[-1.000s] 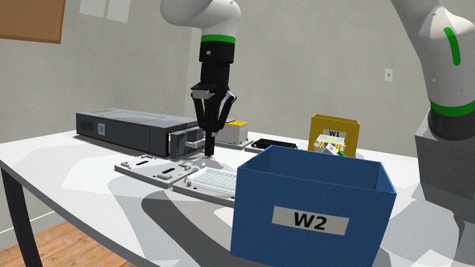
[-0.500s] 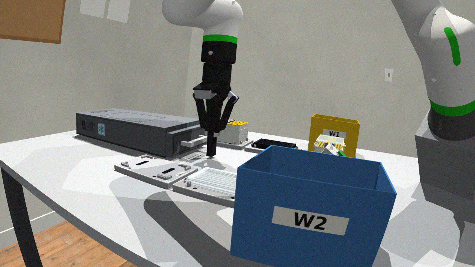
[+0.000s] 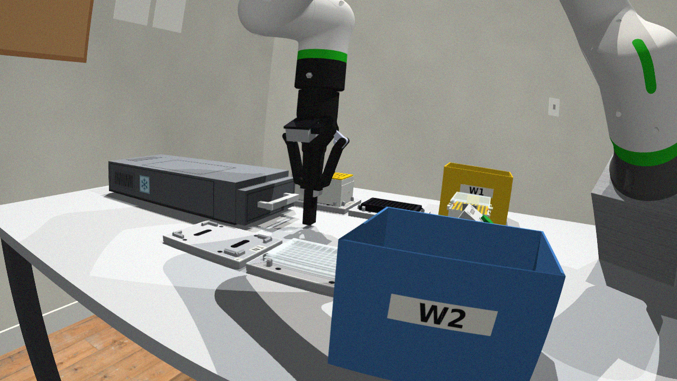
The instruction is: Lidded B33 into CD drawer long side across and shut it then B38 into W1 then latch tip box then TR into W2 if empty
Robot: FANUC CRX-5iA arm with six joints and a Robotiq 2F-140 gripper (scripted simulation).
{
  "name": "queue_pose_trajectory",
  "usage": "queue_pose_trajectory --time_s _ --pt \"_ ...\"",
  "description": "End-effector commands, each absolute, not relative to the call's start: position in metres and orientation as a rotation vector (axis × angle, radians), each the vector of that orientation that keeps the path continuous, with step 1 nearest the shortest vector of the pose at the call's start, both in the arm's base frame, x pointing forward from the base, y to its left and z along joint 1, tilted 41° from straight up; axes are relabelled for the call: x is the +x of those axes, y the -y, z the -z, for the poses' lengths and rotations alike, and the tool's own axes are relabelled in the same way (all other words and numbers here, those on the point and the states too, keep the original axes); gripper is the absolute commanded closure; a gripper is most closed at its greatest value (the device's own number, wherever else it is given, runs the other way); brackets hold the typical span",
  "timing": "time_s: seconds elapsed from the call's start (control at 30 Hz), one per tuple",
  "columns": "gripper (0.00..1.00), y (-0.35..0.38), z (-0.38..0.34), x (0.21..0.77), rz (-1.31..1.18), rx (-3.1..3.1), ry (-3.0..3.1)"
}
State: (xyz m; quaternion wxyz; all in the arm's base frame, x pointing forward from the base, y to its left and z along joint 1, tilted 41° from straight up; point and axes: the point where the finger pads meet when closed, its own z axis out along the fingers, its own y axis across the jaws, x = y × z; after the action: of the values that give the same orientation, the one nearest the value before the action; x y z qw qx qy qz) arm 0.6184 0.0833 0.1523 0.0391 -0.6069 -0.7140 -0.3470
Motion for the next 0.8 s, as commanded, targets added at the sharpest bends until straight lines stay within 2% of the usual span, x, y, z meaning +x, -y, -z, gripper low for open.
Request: queue_pose_trajectory --time_s 0.0,0.77 --pt "0.9 -0.083 -0.152 0.616 1.065 -1.862 2.19" --pt "0.9 -0.082 -0.145 0.603 1.065 -1.862 2.19"
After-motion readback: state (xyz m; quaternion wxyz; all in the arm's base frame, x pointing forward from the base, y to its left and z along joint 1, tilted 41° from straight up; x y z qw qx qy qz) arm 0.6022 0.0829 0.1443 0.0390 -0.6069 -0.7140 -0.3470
